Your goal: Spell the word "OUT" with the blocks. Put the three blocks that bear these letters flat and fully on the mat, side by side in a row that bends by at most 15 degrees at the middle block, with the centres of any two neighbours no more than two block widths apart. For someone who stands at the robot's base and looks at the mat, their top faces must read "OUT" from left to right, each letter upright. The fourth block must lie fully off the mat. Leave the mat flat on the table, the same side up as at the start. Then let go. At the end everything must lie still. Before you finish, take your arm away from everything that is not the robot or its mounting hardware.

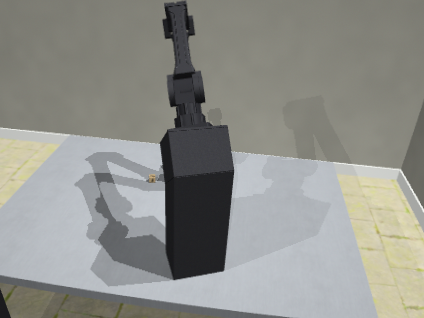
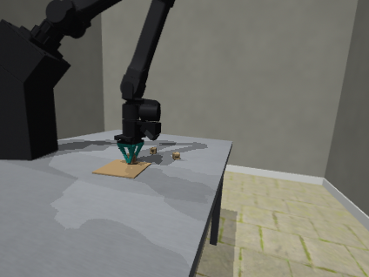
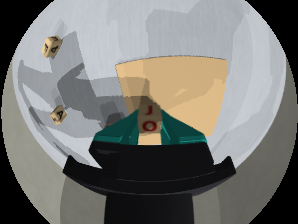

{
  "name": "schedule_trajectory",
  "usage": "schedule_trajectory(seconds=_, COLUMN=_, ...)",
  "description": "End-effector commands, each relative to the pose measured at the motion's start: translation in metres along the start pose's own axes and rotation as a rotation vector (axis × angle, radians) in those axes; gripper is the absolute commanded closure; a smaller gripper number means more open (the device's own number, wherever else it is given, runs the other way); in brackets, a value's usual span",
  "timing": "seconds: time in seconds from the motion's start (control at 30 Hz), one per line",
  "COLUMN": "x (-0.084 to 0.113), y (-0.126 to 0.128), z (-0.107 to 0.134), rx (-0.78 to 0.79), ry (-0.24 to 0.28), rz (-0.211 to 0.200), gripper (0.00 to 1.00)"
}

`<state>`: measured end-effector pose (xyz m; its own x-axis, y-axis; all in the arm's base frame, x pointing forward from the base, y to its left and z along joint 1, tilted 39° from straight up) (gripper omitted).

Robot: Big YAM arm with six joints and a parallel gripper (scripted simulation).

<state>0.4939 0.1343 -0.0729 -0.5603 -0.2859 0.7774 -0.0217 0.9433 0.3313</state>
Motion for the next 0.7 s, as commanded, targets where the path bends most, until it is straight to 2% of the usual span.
schedule_trajectory(seconds=0.0, x=0.0033, y=0.01, z=-0.006, rx=0.004, ry=-0.026, rz=-0.015, gripper=0.8)
schedule_trajectory(seconds=0.33, x=0.0036, y=0.0099, z=-0.0132, rx=0.016, ry=-0.037, rz=-0.017, gripper=0.8)
schedule_trajectory(seconds=0.67, x=0.0048, y=0.0062, z=-0.0104, rx=0.019, ry=-0.028, rz=-0.011, gripper=0.8)
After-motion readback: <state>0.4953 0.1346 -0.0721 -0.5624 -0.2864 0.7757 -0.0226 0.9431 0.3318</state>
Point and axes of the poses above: the point where the finger pads meet when closed, its own x axis back along the fingers, its own y axis across the jaws, z = x × y, the point moved 2 cm from there along x, back along the fingers, and after that the axes turned 8 degrees about -x, right-handed, at the moved point
